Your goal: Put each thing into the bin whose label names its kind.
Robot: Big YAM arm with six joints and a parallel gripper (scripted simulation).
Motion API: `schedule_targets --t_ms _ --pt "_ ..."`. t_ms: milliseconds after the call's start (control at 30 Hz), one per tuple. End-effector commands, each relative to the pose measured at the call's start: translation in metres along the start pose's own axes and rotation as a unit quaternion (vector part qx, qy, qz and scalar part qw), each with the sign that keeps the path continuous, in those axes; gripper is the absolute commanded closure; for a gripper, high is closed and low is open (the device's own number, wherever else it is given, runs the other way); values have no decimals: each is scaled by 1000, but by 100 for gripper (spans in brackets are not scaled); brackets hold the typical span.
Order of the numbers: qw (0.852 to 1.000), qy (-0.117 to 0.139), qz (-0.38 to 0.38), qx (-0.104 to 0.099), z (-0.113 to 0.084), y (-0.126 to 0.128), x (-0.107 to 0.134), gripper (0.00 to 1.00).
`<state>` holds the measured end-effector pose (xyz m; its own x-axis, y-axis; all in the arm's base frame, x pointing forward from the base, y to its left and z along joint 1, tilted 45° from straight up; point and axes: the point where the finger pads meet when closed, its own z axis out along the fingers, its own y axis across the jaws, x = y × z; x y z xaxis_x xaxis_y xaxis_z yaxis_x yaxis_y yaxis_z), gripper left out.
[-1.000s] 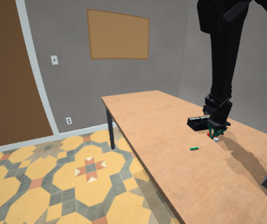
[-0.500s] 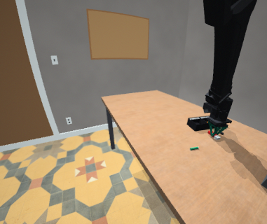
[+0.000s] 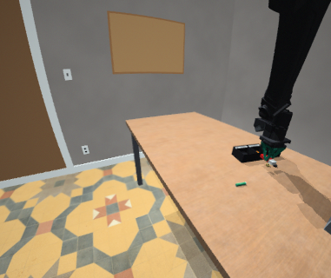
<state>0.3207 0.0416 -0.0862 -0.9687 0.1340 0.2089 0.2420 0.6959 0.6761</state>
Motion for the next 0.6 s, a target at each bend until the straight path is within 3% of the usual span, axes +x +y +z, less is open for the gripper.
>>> schedule_targets --t_ms 0,567 --pt "1000 -22 -11 -2 -15 -3 -21 82" --pt "1000 -21 -8 -1 -15 -5 -22 82"
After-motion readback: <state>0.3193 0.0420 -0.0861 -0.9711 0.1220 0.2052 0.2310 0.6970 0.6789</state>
